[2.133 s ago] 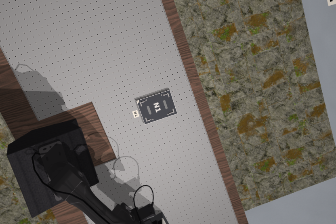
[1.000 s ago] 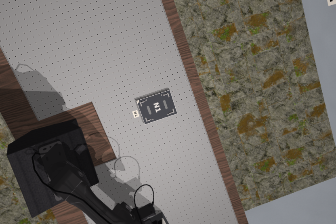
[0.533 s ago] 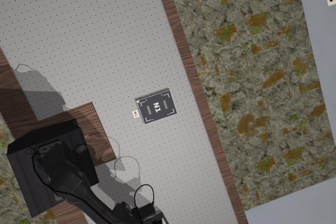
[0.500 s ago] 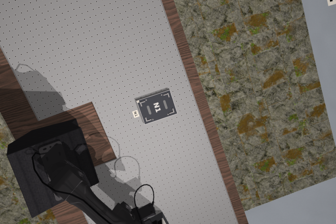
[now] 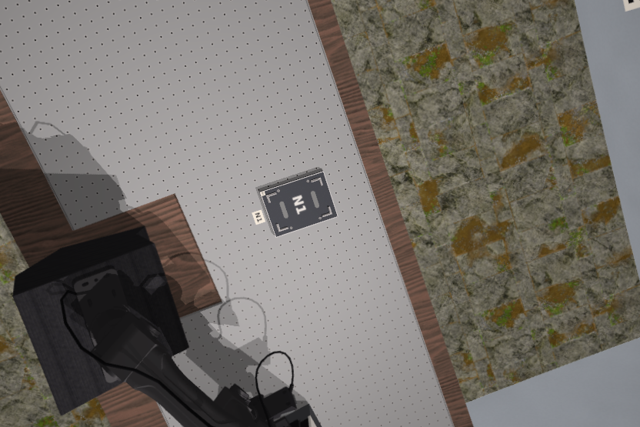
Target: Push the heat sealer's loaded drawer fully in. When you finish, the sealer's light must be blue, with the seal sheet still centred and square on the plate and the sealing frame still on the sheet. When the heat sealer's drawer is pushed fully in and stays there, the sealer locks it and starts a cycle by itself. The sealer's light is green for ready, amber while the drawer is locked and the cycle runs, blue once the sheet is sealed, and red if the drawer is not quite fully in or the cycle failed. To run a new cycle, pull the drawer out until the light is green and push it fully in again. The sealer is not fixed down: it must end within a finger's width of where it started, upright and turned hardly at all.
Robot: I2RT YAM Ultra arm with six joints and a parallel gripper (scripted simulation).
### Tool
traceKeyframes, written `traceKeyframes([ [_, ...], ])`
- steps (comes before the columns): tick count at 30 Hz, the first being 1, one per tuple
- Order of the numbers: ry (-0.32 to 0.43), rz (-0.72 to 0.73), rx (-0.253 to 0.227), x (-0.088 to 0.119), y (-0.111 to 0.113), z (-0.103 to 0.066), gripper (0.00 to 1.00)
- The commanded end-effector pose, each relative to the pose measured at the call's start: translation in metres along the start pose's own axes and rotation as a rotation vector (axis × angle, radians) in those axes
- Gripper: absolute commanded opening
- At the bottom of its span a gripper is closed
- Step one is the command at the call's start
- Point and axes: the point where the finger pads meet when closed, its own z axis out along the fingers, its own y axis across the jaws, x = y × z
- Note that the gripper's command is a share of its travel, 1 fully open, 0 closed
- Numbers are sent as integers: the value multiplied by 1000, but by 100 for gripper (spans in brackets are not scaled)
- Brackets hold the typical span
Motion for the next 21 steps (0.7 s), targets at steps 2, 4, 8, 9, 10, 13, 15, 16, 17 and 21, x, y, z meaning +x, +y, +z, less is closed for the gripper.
traceKeyframes([
  [2,25,16,23,6,-8,8,0],
  [4,25,16,23,6,-8,8,0],
  [8,25,16,23,6,-8,8,0],
  [9,25,16,23,6,-8,8,0],
  [10,25,16,23,6,-8,8,30],
  [13,5,14,56,-2,-22,6,30],
  [15,1,13,62,-3,-24,5,30],
  [16,1,13,62,-3,-24,5,30],
  [17,4,14,57,-2,-22,5,30],
  [21,4,14,57,-2,-22,5,30],
])
